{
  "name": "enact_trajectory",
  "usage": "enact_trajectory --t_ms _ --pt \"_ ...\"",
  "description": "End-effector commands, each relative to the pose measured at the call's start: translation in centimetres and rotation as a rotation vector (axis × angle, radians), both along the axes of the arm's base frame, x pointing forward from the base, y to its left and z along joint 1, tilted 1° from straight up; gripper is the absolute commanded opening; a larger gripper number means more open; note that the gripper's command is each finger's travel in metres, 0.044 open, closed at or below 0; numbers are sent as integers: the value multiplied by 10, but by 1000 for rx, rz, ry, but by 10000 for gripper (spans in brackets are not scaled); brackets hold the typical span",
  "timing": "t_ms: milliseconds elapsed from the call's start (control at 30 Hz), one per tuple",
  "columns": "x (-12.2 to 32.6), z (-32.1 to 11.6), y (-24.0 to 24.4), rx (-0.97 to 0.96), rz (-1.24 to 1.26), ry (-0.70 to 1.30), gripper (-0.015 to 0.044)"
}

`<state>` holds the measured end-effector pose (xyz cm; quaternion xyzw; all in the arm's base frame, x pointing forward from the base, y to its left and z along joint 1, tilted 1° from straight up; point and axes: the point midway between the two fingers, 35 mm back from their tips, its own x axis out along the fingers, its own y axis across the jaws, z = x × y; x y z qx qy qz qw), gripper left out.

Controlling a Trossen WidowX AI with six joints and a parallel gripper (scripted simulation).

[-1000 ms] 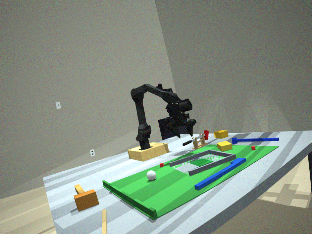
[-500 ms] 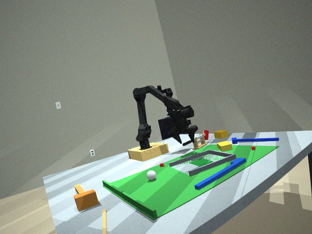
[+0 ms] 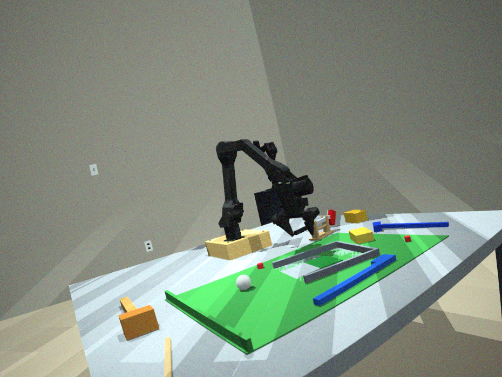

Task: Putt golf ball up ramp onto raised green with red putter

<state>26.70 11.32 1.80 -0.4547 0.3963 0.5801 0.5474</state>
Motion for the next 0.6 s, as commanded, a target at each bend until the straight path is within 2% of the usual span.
enact_trajectory --t_ms 0,200,567 --pt "-2 -9 0 -1 3 13 440" --pt "-2 -13 0 -1 3 13 440" --pt "-1 -9 0 -1 0 4 151"
